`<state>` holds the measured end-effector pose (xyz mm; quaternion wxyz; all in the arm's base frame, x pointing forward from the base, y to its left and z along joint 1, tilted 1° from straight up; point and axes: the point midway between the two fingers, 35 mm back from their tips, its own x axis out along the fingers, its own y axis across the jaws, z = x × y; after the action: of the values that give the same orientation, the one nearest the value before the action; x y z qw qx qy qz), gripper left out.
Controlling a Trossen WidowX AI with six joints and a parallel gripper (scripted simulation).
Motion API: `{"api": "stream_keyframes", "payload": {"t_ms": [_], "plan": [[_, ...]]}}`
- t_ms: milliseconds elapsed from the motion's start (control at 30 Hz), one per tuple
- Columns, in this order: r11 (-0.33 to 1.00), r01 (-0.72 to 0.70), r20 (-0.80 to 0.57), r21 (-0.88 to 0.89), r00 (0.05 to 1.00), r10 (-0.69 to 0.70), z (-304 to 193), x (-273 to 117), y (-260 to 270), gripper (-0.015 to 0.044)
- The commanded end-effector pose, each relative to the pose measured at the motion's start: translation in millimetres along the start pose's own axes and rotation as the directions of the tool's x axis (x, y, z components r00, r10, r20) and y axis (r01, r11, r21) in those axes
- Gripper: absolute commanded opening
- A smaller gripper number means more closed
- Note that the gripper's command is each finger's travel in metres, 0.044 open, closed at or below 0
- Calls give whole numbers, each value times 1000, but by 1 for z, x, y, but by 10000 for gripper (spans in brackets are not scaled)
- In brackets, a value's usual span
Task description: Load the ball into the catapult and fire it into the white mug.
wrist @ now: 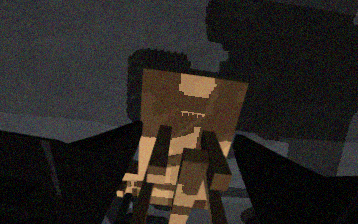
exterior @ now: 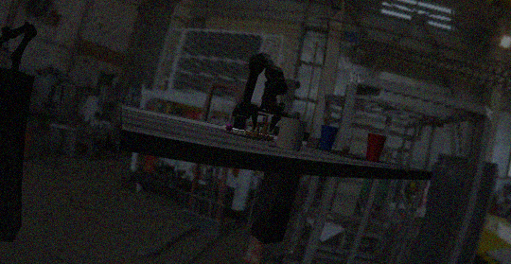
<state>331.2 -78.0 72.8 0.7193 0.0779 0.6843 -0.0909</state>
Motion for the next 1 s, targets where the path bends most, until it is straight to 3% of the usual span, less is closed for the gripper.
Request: {"api": "stream_keyframes", "payload": {"t_ms": [0,133,367,467,600,967], "plan": [[1000,0,1,0,1000,0,0,-1,0,256],[1000,0,1,0,1000,0,0,-1,0,151],[1000,0,1,0,1000,0,0,-3,0,85],[1000,0,0,0,1000,0,1,-39,0,6],[1000,0,0,0,1000,0,0,-50,0,0],[1000,0,-2,0,1000,0,1,-35,0,0]]}}
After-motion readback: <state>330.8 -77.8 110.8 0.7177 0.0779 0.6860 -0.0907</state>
